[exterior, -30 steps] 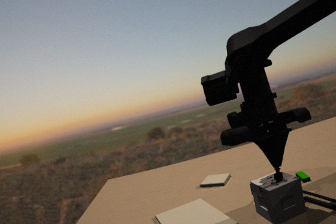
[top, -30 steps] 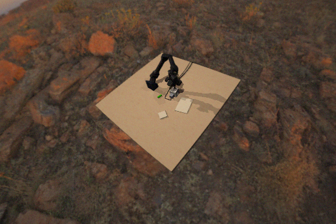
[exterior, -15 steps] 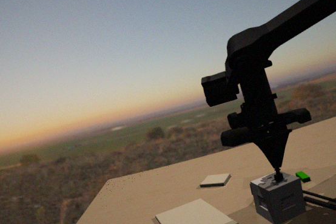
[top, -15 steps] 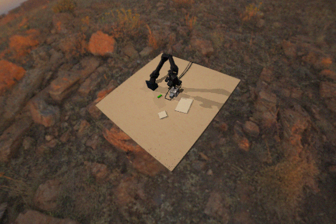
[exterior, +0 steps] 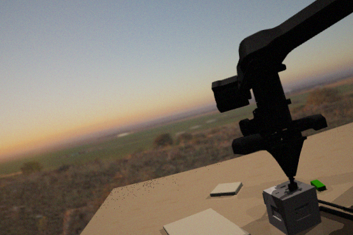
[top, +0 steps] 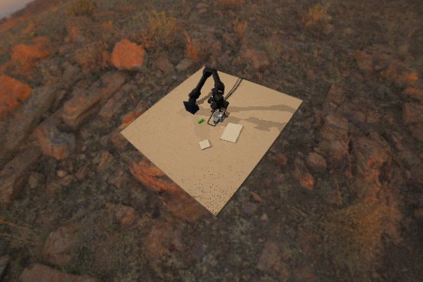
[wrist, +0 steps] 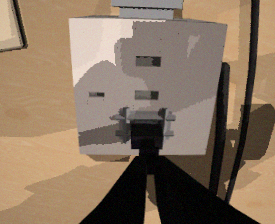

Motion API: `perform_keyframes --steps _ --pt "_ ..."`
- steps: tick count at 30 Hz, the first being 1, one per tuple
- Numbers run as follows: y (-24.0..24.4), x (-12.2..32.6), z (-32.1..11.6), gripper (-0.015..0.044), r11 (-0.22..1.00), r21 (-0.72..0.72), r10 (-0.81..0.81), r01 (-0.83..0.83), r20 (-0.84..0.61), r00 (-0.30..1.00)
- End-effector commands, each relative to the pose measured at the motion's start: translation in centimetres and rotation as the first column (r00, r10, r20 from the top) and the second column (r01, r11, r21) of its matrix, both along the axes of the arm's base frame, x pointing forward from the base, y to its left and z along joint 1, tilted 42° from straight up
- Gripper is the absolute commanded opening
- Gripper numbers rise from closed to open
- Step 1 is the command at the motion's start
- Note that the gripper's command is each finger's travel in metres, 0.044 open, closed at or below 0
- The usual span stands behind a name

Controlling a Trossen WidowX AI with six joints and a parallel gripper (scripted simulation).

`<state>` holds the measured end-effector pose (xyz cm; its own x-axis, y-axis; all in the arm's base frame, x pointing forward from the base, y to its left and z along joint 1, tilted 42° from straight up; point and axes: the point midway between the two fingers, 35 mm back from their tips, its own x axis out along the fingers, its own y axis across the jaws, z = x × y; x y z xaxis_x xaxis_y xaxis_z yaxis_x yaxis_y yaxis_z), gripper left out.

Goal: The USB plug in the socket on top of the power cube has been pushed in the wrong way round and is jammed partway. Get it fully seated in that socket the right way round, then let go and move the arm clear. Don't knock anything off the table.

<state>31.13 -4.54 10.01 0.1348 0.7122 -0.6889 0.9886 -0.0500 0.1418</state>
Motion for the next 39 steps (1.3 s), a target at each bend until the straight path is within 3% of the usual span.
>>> perform_keyframes --steps 1,39 --pt "0.09 0.03 -0.04 0.0000 1.000 0.002 -0.002 0.002 -0.001 1.000" --pt "0.34 0.08 -0.32 0.0000 1.000 0.003 -0.002 0.002 -0.001 1.000"
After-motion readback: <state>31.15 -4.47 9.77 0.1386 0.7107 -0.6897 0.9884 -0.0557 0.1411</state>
